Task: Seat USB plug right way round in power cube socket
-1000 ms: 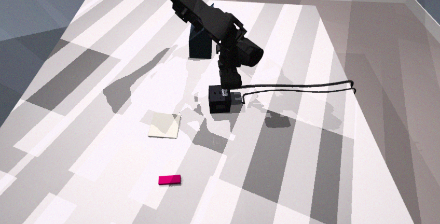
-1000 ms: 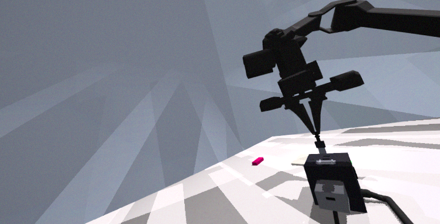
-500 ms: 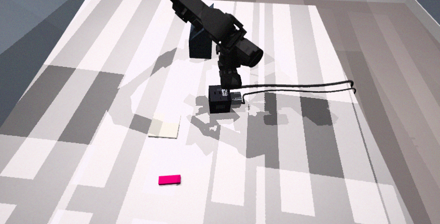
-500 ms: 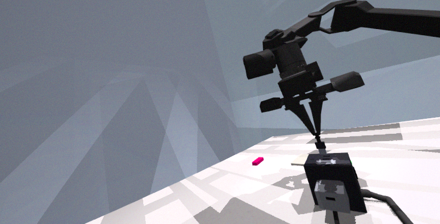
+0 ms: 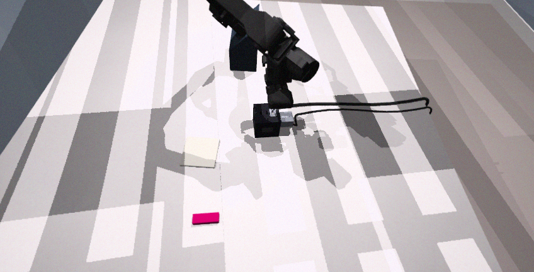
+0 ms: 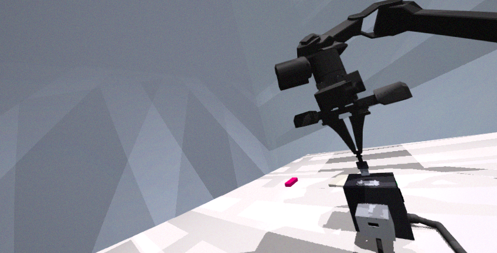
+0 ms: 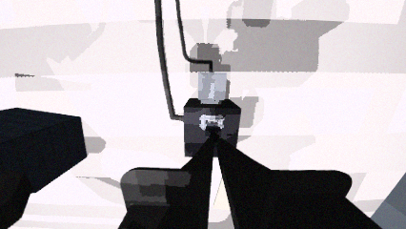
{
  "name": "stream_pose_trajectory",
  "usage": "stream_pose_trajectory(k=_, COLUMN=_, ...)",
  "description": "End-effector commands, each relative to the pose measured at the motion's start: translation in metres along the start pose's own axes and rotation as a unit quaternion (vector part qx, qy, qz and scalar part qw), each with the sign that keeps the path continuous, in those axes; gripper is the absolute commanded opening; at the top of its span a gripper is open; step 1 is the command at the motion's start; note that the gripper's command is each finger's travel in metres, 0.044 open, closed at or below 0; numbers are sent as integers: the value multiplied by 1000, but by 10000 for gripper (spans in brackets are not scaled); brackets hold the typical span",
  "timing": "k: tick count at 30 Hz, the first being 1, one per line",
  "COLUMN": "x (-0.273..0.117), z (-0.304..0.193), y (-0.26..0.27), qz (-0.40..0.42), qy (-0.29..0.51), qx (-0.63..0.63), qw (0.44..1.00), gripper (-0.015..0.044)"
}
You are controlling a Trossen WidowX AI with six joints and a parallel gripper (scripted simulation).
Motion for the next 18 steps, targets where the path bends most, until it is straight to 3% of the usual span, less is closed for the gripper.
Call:
stream_pose_trajectory(k=1, x=1, z=0, y=0, qz=-2, qy=2, qx=-3, qw=1000, gripper=0)
stream_pose_trajectory(k=18, x=3, z=-1, y=-1, qz=-2, qy=2, qx=-3, qw=1000, gripper=0)
Point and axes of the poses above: the point midway between the two fingers, 35 mm back from their tips, its own x axis out along the fingers, its own y axis across the jaws, z = x × y, the point moved 3 cm from there along -x, back along the fingers, and after that the axes turned 1 degree about x, right-handed, at the moved point
